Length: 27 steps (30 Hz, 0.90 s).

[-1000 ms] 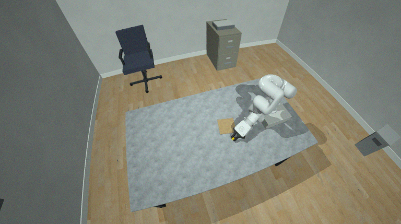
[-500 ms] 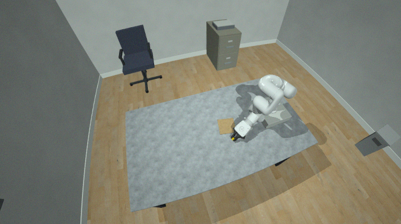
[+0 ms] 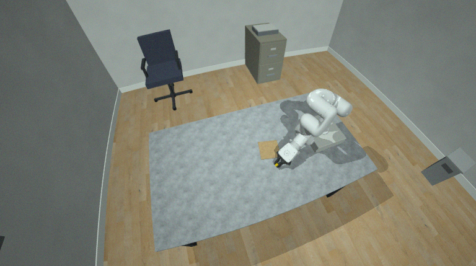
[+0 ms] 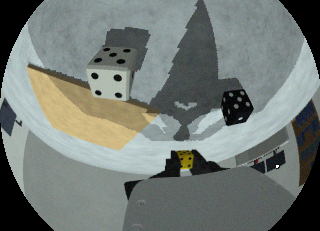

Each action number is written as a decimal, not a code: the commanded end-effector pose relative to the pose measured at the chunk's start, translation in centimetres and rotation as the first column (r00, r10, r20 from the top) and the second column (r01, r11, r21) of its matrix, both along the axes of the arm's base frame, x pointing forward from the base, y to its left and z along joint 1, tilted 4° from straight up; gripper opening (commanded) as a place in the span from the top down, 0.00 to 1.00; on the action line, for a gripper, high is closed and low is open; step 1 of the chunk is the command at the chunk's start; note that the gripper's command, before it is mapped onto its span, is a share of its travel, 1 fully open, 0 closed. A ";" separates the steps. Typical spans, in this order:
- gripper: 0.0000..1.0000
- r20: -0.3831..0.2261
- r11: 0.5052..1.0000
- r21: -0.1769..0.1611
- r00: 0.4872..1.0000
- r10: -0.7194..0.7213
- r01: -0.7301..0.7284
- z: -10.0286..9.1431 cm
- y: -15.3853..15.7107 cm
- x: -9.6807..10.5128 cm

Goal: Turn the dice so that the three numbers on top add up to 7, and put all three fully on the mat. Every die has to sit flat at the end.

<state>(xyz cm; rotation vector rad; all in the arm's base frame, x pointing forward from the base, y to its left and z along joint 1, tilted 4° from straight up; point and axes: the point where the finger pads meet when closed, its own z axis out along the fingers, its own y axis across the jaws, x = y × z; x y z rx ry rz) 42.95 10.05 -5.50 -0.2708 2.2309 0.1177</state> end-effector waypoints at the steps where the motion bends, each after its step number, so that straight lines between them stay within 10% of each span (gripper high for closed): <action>1: 0.85 0.002 1.000 0.001 1.000 0.000 0.000 0.1 0.0 0.1; 27: 0.85 0.002 1.000 0.000 1.000 0.000 0.000 -0.9 0.0 0.0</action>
